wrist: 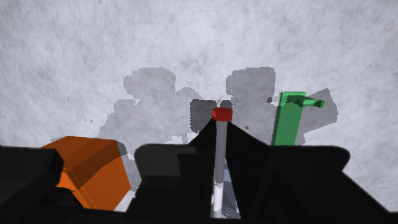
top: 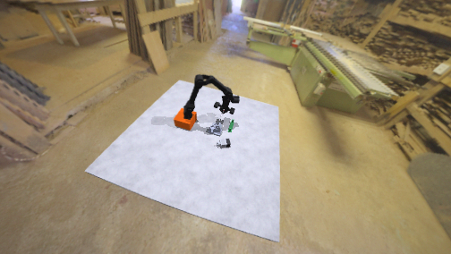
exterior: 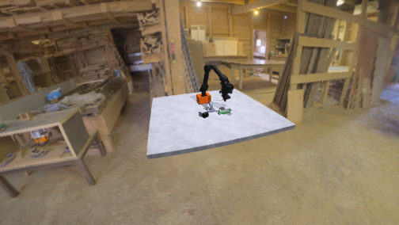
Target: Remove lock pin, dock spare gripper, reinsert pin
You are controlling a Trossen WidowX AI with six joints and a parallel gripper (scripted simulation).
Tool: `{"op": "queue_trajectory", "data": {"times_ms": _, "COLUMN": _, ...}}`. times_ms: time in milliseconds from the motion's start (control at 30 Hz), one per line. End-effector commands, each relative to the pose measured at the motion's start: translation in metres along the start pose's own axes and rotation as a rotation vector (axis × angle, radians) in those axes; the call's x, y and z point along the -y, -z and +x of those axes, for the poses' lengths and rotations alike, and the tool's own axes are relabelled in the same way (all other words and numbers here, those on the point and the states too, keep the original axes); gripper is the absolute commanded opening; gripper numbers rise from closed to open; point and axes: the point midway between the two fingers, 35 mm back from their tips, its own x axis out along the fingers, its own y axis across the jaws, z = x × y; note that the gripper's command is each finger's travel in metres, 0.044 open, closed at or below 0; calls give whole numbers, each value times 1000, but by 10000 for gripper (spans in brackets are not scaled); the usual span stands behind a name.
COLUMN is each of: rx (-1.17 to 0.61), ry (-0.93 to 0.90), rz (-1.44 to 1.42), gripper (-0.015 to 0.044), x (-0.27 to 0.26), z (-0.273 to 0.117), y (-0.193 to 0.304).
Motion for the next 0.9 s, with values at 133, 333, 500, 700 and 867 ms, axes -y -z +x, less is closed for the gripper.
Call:
{"op": "queue_trajectory", "data": {"times_ms": 133, "rx": 3, "ry": 5, "rz": -7, "gripper": 0, "x": 22, "z": -5, "y": -12}}
{"op": "queue_trajectory", "data": {"times_ms": 333, "rx": 3, "ry": 7, "rz": -12, "gripper": 0, "x": 38, "z": -9, "y": -21}}
{"op": "queue_trajectory", "data": {"times_ms": 500, "rx": 3, "ry": 7, "rz": -16, "gripper": 0, "x": 51, "z": -12, "y": -28}}
{"op": "queue_trajectory", "data": {"times_ms": 700, "rx": 4, "ry": 9, "rz": -20, "gripper": 0, "x": 66, "z": -14, "y": -36}}
{"op": "queue_trajectory", "data": {"times_ms": 867, "rx": 4, "ry": 9, "rz": -24, "gripper": 0, "x": 78, "z": -15, "y": -43}}
